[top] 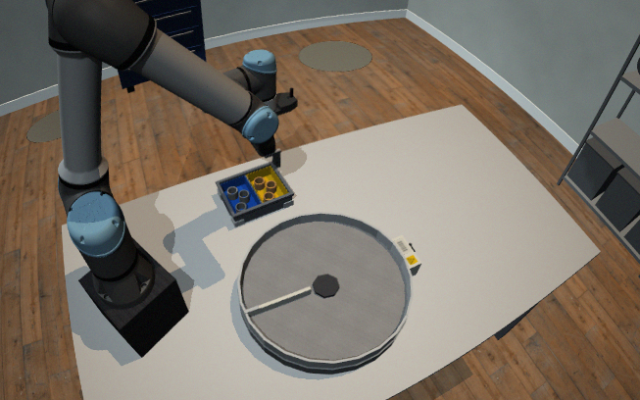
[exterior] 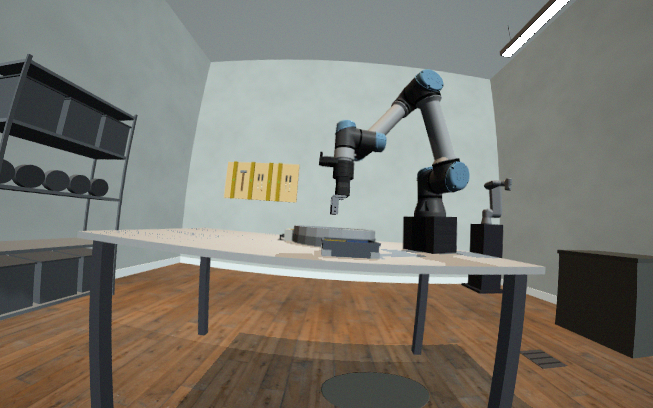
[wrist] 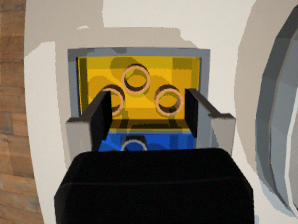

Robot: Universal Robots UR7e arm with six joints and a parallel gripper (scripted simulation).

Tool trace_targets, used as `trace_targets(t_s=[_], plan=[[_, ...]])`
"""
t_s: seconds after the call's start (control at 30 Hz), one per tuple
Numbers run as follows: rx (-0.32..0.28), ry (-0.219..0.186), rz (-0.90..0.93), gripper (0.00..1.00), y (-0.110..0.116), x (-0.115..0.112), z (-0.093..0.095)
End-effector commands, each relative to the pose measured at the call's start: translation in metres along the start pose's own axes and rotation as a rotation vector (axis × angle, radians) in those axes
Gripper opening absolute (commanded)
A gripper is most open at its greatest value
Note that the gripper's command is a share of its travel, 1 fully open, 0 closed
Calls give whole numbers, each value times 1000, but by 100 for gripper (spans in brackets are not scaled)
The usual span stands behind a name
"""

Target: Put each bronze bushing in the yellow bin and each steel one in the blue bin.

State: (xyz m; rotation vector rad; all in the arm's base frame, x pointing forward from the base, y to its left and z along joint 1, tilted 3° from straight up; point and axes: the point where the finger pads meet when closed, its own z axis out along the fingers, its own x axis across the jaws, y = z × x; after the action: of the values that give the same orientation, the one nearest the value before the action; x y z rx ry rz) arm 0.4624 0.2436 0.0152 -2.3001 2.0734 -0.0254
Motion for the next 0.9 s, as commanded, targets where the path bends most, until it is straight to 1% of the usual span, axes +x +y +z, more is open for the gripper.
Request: trace_targets(t_s=[0.0,0.53,0.7,0.8,0.87], plan=[[2,0,0,100,0,0,-1],[2,0,0,100,0,0,-1],[2,0,0,100,29,5,-16],[2,0,0,100,29,5,-16],[2,0,0,100,41,7,-22]])
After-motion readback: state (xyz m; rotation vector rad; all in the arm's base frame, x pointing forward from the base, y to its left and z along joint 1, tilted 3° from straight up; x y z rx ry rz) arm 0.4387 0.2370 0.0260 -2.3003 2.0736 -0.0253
